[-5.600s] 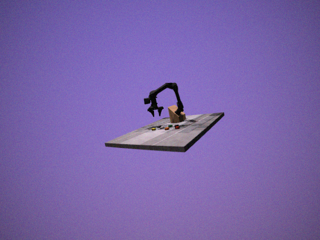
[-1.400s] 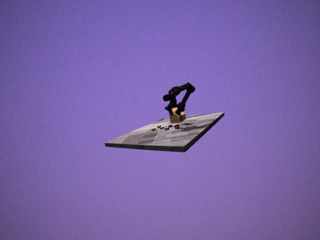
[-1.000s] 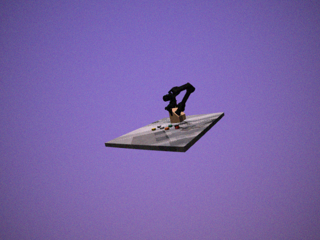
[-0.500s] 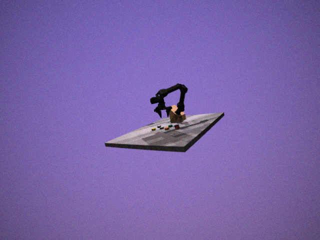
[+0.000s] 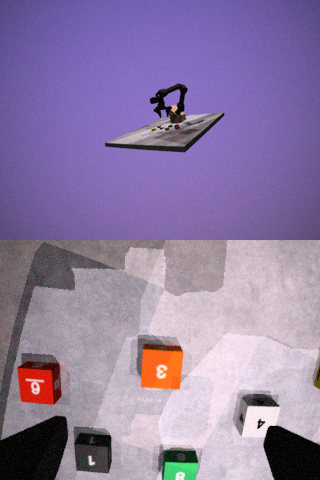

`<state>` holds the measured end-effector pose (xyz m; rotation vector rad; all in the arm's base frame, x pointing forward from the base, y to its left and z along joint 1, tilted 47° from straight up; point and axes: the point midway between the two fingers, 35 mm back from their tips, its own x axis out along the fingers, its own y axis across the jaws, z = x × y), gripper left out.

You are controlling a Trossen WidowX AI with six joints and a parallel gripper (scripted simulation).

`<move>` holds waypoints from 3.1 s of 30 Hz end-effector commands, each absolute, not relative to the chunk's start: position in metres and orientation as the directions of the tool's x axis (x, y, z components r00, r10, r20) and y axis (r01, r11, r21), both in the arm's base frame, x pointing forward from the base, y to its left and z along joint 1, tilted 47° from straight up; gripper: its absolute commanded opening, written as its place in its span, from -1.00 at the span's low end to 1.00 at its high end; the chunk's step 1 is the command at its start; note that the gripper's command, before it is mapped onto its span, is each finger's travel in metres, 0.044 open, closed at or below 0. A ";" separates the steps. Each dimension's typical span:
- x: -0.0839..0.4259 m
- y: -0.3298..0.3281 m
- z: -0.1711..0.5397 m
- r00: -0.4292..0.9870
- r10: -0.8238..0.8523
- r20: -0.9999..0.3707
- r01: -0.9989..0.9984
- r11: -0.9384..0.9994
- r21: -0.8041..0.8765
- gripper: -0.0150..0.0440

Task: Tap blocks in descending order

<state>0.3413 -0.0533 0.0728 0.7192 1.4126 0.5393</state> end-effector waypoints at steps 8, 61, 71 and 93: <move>0.341 -0.131 -0.002 0.095 0.707 -0.701 0.083 0.696 0.713 0.86; 0.331 -0.120 -0.115 0.096 0.713 -0.695 0.078 0.691 0.719 -0.42; 0.332 -0.113 -0.121 0.096 0.713 -0.695 0.078 0.690 0.719 -0.42; 0.333 -0.098 -0.135 0.096 0.714 -0.693 0.077 0.689 0.720 -0.42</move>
